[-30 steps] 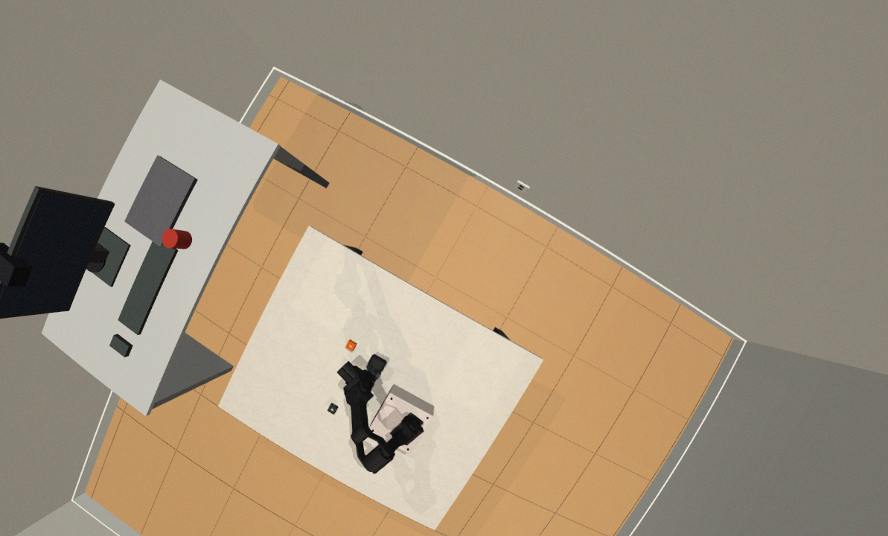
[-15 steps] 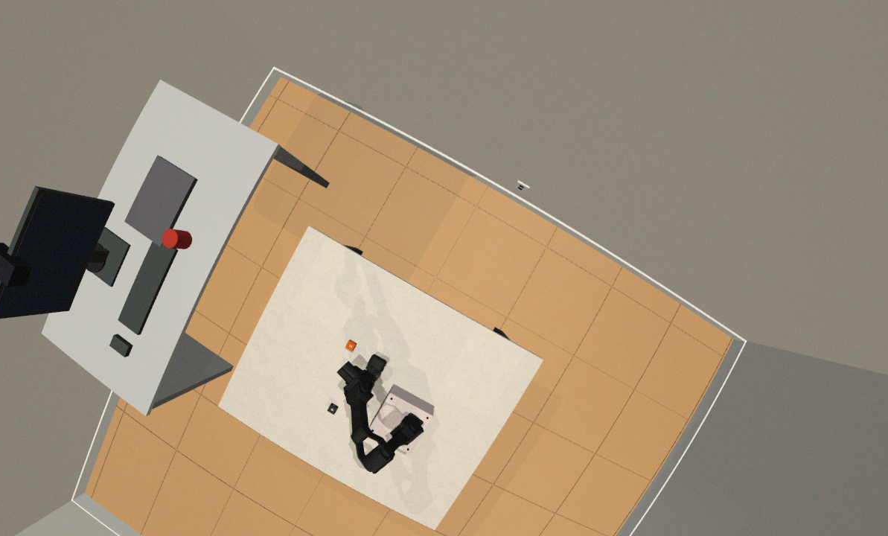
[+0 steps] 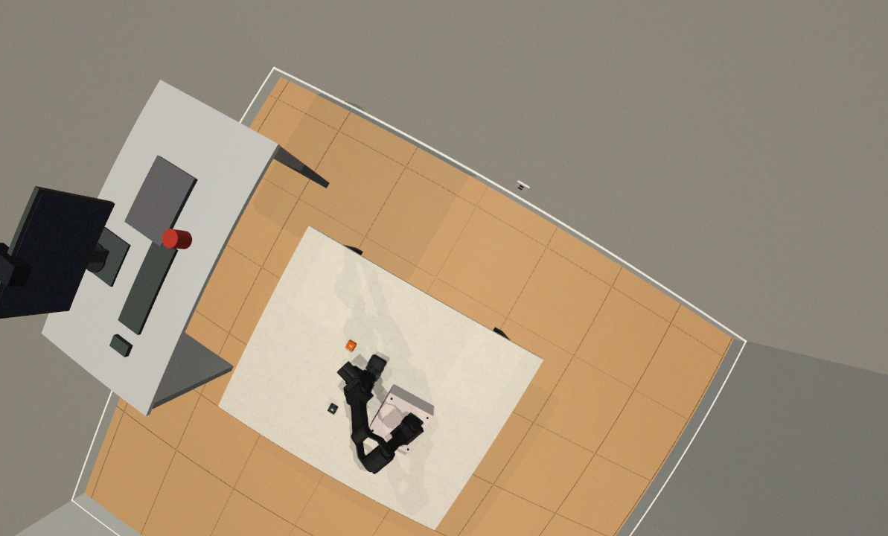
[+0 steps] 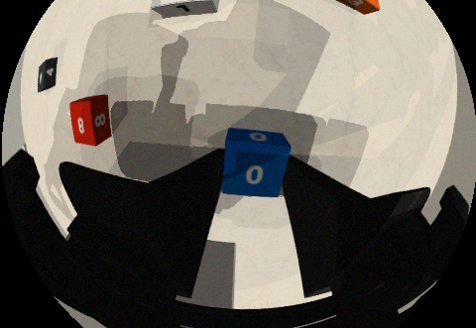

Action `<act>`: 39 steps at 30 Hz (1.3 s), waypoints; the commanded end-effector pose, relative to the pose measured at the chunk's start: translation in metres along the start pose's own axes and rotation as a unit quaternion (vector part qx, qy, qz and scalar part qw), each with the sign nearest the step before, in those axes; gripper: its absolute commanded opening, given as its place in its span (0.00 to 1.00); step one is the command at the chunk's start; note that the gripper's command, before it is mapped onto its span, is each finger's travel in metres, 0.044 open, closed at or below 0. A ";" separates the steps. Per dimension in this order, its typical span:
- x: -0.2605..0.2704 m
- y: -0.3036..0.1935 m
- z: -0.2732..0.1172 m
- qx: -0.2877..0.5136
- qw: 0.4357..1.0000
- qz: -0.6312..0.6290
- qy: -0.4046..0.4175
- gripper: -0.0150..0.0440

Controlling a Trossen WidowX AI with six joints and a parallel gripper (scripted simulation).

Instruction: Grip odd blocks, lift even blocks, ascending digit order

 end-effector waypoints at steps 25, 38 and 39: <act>0.000 0.000 -0.014 0.000 1.000 0.002 0.000 0.46; 0.000 0.000 0.000 0.000 1.000 0.002 0.000 0.46; 0.000 0.000 0.000 0.000 1.000 0.002 0.000 0.46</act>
Point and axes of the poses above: the point midway between the two fingers, 35 mm back from their tips, its own z axis out along the fingers, its own x axis across the jaws, y = z × x, the point moved 10 cm from there along -z, back along the fingers, and after that the axes turned 2 degrees about -z, right-handed, at the moved point
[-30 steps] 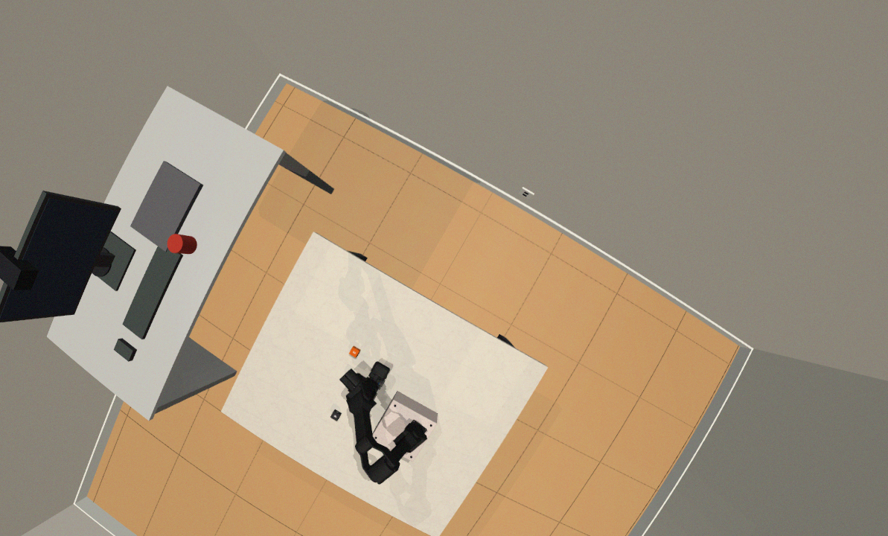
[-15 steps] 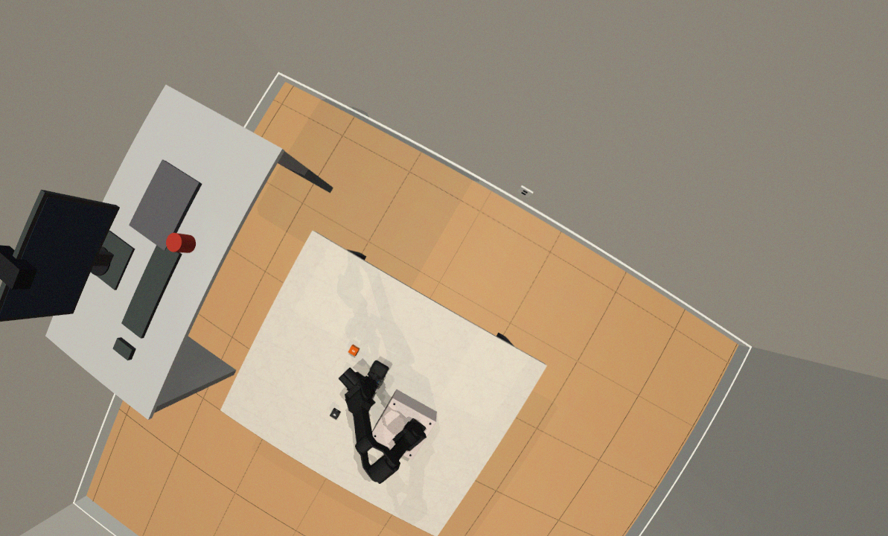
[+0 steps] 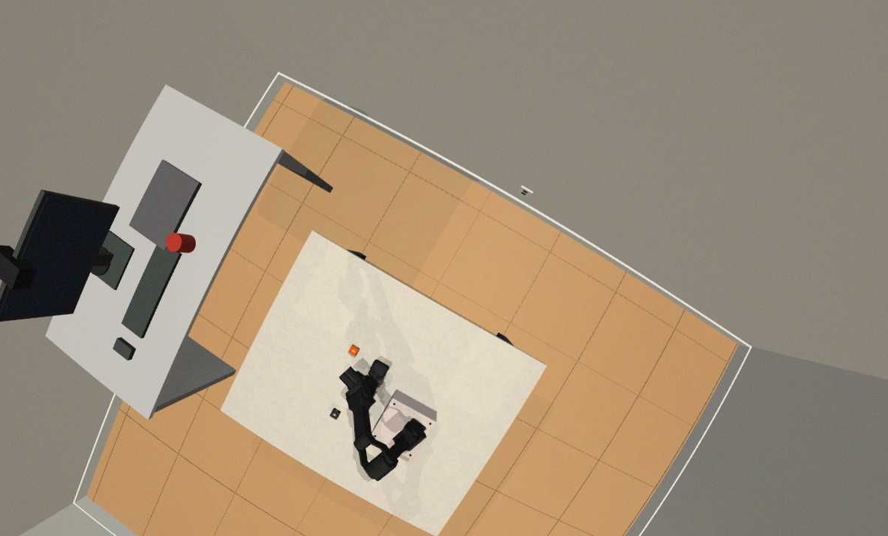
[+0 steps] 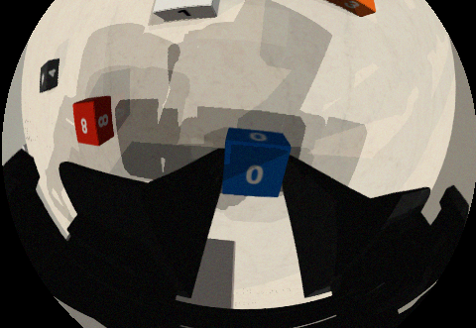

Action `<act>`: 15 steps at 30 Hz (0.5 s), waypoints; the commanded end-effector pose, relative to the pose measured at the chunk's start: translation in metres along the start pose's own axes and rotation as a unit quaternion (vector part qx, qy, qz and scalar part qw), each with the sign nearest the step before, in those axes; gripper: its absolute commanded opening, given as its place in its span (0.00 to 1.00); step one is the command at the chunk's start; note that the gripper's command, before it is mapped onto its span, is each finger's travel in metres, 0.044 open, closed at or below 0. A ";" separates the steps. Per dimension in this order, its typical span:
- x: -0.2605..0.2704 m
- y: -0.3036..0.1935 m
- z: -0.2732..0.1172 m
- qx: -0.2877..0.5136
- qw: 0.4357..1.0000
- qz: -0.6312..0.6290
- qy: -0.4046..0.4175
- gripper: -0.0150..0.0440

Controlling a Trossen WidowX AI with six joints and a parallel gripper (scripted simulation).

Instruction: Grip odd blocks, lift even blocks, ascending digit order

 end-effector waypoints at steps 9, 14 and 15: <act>0.000 -0.001 0.005 0.002 1.000 0.002 0.001 0.46; 0.000 -0.001 0.005 0.002 1.000 0.002 0.001 0.59; 0.000 -0.001 0.005 0.002 1.000 0.002 0.001 0.64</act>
Point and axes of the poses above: the point midway between the two fingers, 35 mm back from their tips, its own z axis out along the fingers, its own x axis across the jaws, y = z × x, the point moved 10 cm from there along -z, back along the fingers, and after that the axes turned 2 degrees about -z, right-handed, at the moved point
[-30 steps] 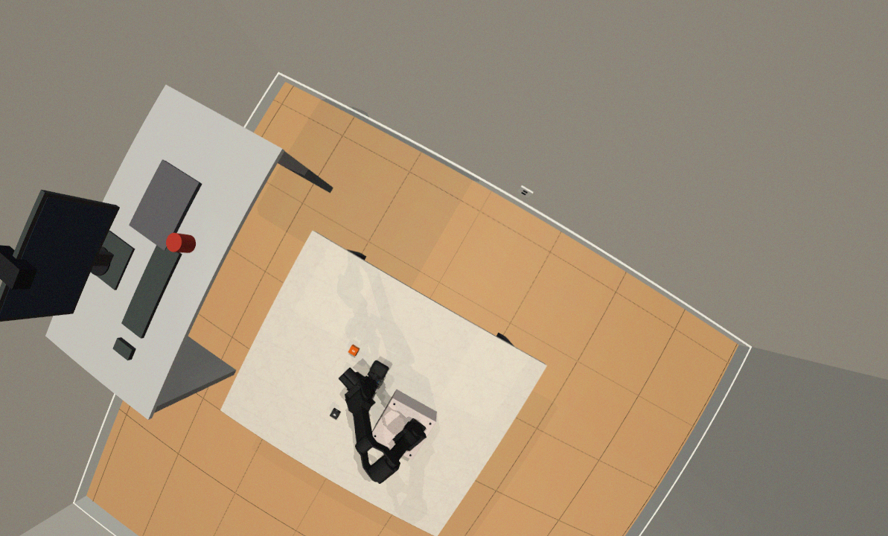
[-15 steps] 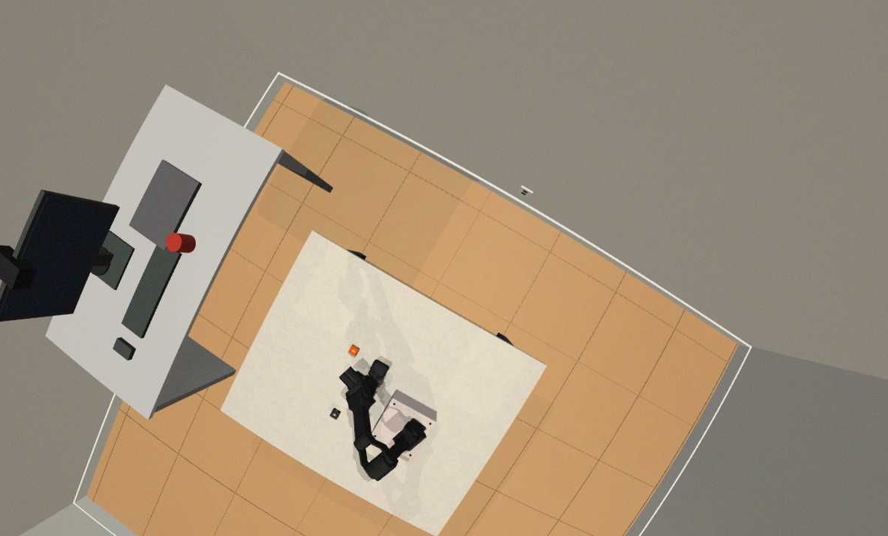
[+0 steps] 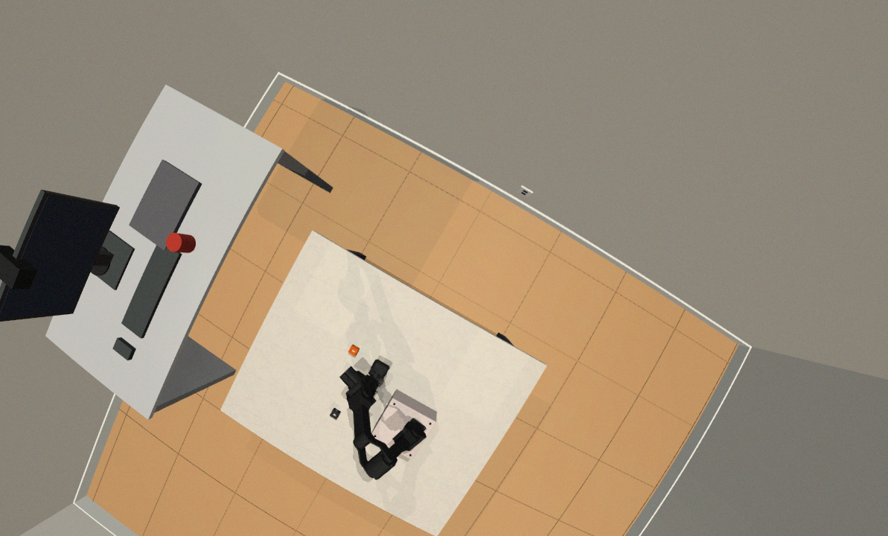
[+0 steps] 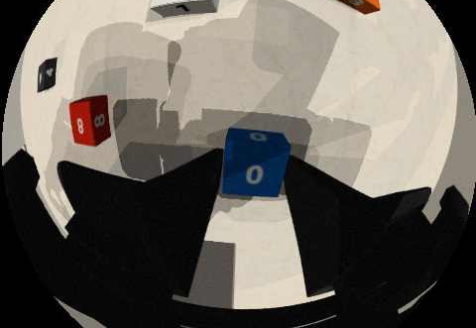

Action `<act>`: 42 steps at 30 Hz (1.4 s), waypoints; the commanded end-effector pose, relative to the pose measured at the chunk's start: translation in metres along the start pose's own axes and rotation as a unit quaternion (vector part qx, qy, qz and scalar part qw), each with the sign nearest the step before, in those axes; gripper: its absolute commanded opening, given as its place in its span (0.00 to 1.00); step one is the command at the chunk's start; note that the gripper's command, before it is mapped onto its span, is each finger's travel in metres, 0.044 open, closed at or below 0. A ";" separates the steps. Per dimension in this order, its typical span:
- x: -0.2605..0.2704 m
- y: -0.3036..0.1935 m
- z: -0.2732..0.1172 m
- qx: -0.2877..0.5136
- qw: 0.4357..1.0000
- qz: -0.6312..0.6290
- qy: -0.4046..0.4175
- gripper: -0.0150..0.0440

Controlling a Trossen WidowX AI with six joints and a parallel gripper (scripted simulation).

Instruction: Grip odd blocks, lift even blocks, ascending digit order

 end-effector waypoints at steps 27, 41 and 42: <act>0.000 0.001 -0.117 -0.001 1.000 0.002 0.000 0.49; 0.017 0.047 -0.122 -0.003 1.000 0.002 0.000 0.46; 0.023 0.060 -0.122 -0.003 1.000 0.002 0.001 0.46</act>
Point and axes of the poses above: the point midway between the two fingers, 35 mm back from their tips, its own z axis out along the fingers, its own x axis across the jaws, y = z × x, the point moved 10 cm from there along -z, back along the fingers, and after that the axes turned 2 degrees about -z, right-handed, at the moved point
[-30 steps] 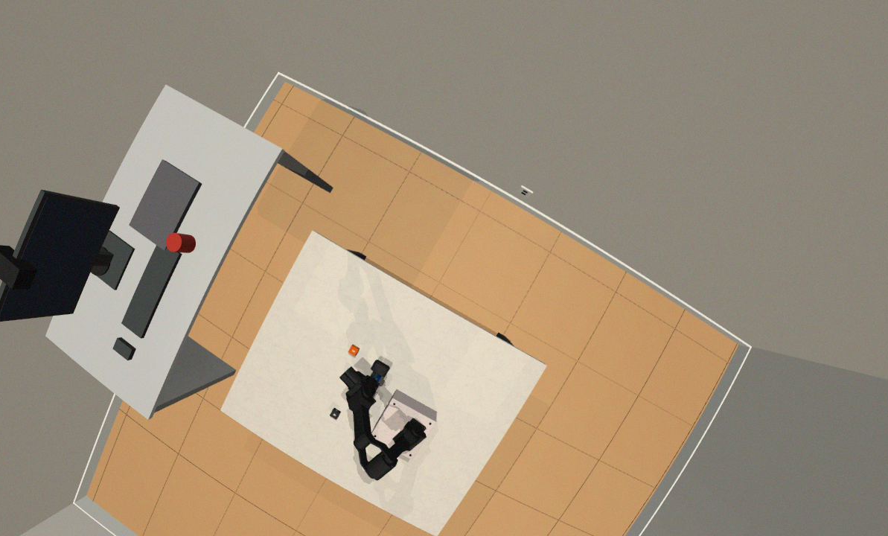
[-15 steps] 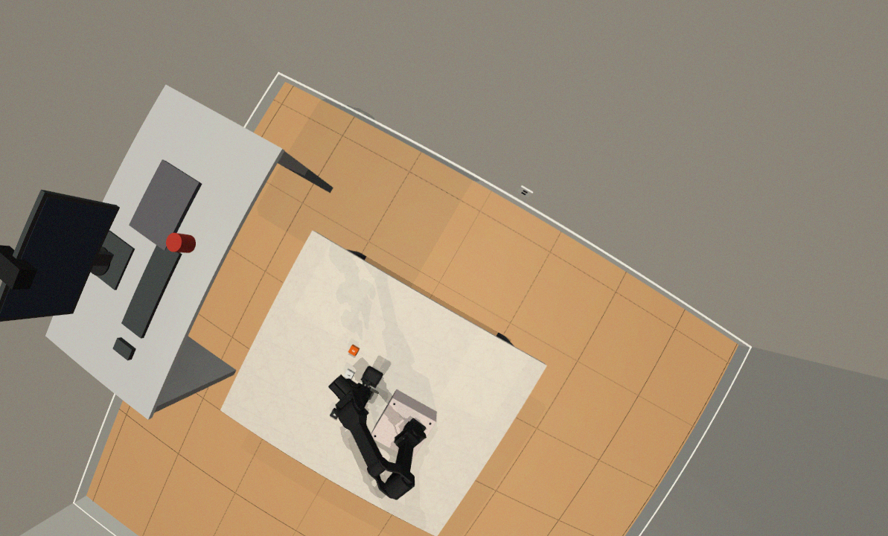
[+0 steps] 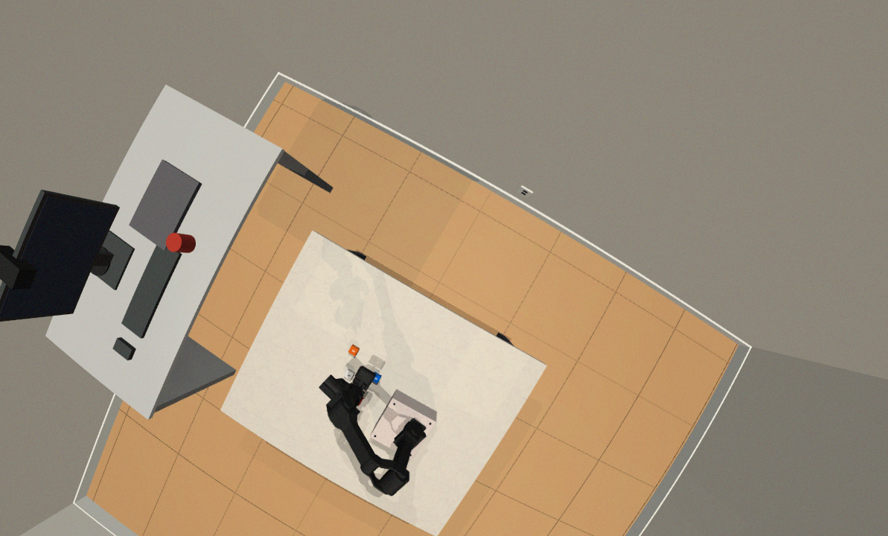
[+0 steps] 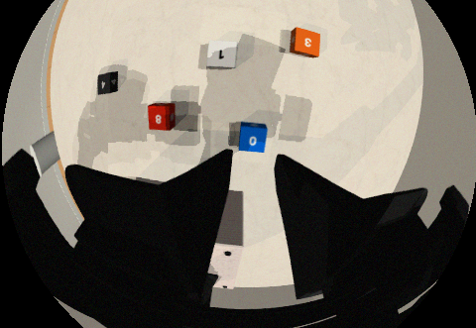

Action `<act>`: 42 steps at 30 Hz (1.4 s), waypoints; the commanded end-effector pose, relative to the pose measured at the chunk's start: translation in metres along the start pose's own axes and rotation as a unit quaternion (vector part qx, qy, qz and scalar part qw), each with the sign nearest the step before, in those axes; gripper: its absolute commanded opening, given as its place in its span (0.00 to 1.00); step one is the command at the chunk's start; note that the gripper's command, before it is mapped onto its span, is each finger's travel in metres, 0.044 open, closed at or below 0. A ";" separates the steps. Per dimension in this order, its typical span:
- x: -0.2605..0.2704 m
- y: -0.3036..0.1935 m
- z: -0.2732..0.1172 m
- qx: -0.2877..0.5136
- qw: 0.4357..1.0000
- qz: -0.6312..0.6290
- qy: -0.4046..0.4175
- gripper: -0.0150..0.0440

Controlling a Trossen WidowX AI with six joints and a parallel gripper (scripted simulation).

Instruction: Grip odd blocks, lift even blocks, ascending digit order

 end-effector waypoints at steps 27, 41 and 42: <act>0.045 0.074 0.093 -0.002 1.000 -0.004 0.003 0.93; 0.045 0.074 0.116 -0.002 1.000 -0.004 0.003 0.93; 0.045 0.074 0.117 -0.002 1.000 -0.004 0.003 0.93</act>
Point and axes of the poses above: the point midway between the two fingers, 35 mm back from their tips, its own z axis out along the fingers, its own x axis across the jaws, y = z × x, the point moved 10 cm from there along -z, back along the fingers, and after that the axes turned 2 degrees about -z, right-handed, at the moved point
